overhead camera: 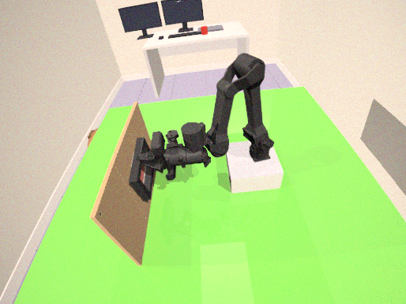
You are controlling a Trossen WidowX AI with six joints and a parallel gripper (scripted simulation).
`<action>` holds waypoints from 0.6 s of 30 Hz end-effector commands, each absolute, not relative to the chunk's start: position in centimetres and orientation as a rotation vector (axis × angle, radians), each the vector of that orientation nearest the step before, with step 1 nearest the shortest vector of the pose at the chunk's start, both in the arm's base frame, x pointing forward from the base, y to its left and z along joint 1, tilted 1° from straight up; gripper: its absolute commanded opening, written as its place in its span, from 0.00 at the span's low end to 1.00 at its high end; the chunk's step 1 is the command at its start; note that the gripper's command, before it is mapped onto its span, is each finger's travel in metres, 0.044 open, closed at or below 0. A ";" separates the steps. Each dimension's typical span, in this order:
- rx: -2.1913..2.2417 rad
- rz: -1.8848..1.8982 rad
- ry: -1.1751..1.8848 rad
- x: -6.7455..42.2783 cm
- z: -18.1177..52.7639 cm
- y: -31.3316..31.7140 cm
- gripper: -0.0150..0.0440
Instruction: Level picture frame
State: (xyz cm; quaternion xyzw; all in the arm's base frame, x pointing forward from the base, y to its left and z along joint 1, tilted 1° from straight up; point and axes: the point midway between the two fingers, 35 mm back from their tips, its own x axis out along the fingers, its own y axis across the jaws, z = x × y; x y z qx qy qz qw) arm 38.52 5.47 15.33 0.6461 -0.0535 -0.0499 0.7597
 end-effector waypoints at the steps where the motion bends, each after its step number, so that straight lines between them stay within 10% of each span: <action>1: 1.414 -0.098 -0.126 38.5 15.7 5.4 0.25; 18: 1.414 -0.098 -0.126 38.4 15.8 5.1 0.25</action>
